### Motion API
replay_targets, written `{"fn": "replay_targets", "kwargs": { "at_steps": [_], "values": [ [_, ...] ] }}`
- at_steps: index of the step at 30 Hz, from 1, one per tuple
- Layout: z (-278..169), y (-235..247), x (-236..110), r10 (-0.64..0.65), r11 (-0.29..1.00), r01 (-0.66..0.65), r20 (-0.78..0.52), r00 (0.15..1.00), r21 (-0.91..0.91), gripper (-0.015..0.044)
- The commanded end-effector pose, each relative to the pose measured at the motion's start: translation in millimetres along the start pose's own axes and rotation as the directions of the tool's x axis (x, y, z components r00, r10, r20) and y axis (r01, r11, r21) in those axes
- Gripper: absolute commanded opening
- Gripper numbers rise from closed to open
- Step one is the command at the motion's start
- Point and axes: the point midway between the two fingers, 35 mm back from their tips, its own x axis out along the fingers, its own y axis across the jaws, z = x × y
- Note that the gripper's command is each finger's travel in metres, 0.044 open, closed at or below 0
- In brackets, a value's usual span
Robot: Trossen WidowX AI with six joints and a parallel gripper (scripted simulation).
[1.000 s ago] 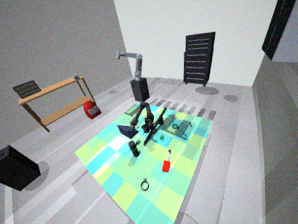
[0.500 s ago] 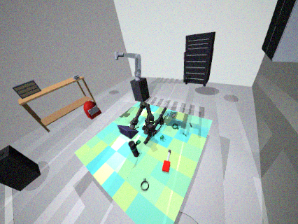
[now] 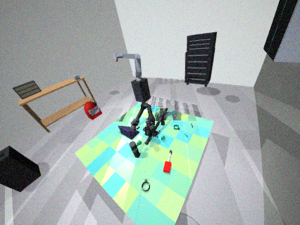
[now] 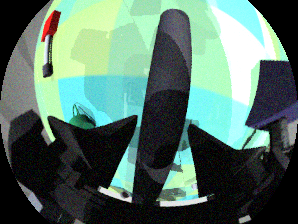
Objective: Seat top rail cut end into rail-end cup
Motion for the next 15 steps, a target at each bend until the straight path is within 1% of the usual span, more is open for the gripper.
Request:
{"fn": "replay_targets", "kwargs": {
  "at_steps": [1,12,15],
  "values": [
    [-0.3,-0.2,0.6,0.002,1.000,-0.002,-0.004,1.000,0.005,0.0204],
    [-0.3,-0.2,0.6,0.002,1.000,-0.002,-0.004,1.000,0.005,0.0130],
    [0.0,0.2,-1.5,0.002,1.000,-0.002,-0.004,1.000,0.005,0.0052]
  ]
}}
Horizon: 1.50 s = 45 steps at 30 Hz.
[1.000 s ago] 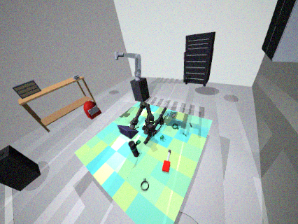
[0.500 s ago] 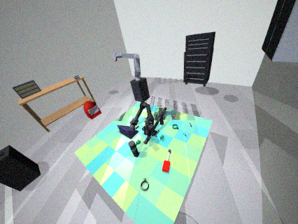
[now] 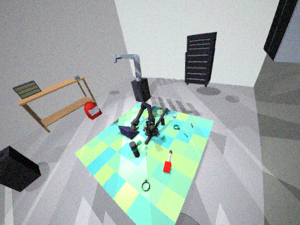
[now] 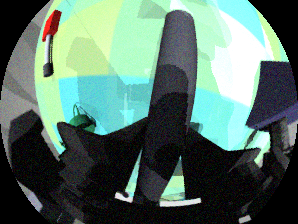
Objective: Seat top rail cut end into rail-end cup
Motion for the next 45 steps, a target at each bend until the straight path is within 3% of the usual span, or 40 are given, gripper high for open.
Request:
{"fn": "replay_targets", "kwargs": {
  "at_steps": [1,2,8,19,45],
  "values": [
    [0,0,-3,-0.002,1.000,0.002,-0.004,1.000,0.007,0.0025],
    [0,0,-4,-0.002,1.000,0.002,-0.004,1.000,0.007,0.0000],
    [6,2,-18,-0.001,1.000,0.001,0.048,0.999,0.001,0.0000],
    [31,3,-76,-0.009,1.000,0.012,0.261,0.965,-0.007,0.0000],
    [30,3,-74,-0.018,1.000,0.019,0.246,0.969,0.000,0.0000]
  ]
}}
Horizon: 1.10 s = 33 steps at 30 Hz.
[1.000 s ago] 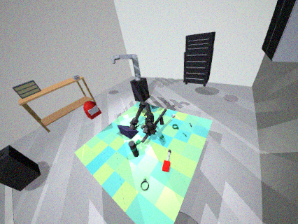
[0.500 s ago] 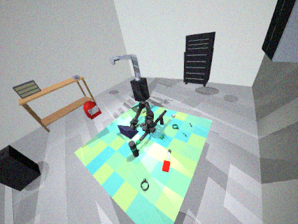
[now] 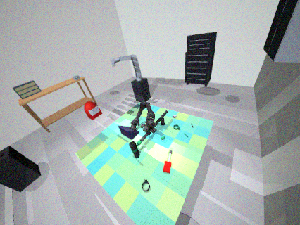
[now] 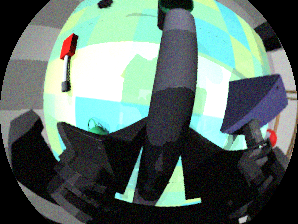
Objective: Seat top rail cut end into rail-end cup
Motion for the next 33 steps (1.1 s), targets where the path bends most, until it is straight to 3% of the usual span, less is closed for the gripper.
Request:
{"fn": "replay_targets", "kwargs": {
  "at_steps": [1,33],
  "values": [
    [2.8,3.1,-5.4,0.013,1.000,-0.013,0.006,1.000,-0.001,0.0000],
    [12.8,5.3,-10.0,0.010,1.000,-0.010,0.004,1.000,-0.002,0.0000]
  ]
}}
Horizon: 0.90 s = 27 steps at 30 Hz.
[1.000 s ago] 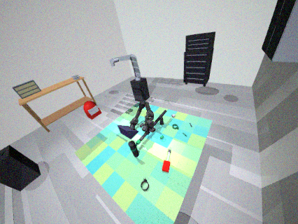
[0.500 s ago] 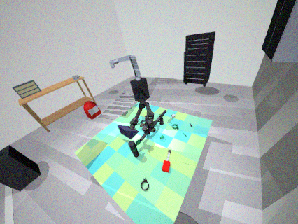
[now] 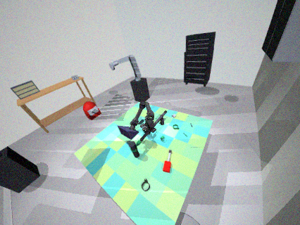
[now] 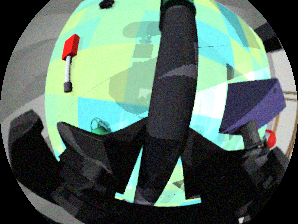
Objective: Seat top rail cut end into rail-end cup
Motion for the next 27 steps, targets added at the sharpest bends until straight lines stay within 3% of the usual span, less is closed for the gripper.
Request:
{"fn": "replay_targets", "kwargs": {
  "at_steps": [1,27],
  "values": [
    [8,1,-2,0.011,1.000,-0.011,0.011,1.000,0.003,0.0000],
    [19,-1,5,0.002,1.000,-0.002,0.003,1.000,-0.001,0.0000]
  ]
}}
